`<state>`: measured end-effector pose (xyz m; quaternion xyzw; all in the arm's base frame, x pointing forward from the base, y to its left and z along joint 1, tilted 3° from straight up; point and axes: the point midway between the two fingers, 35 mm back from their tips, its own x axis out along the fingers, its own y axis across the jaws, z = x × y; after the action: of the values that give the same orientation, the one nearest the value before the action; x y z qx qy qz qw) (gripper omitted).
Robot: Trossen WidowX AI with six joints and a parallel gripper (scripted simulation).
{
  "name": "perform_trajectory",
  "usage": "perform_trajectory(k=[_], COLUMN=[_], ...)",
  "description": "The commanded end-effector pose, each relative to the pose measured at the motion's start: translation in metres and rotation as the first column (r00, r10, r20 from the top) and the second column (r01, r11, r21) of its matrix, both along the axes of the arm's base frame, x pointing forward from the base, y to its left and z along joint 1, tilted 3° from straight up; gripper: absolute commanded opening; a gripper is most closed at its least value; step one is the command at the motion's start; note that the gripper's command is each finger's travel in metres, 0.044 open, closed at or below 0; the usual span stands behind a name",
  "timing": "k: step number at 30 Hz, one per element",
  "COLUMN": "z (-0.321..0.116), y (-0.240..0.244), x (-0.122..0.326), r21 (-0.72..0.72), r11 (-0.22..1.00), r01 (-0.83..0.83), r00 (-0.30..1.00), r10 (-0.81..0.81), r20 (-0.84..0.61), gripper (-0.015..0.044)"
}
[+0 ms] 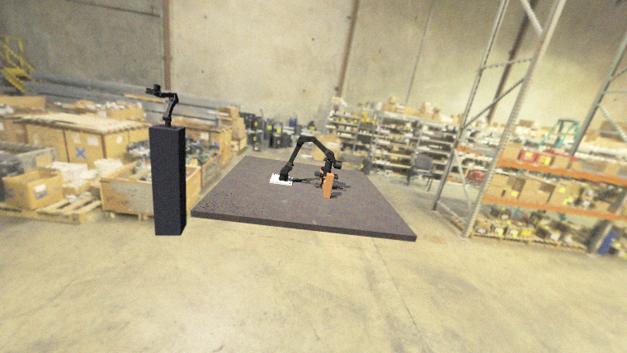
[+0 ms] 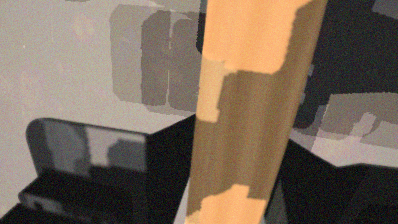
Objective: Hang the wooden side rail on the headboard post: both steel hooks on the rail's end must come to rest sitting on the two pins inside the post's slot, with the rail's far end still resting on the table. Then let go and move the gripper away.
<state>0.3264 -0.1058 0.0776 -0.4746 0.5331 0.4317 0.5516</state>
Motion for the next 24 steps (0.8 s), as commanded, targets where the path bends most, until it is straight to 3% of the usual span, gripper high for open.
perform_trajectory(k=[1, 24], z=[0.0081, 0.0120], y=[-0.0004, -0.0002], x=[0.0020, 0.0017], r21=[-0.006, -0.006], r11=[1.000, 1.000], r01=[-0.007, -0.007], r00=[1.000, 1.000], r10=[0.007, 0.007], r20=[0.019, 0.019], gripper=[0.0000, 0.0000])
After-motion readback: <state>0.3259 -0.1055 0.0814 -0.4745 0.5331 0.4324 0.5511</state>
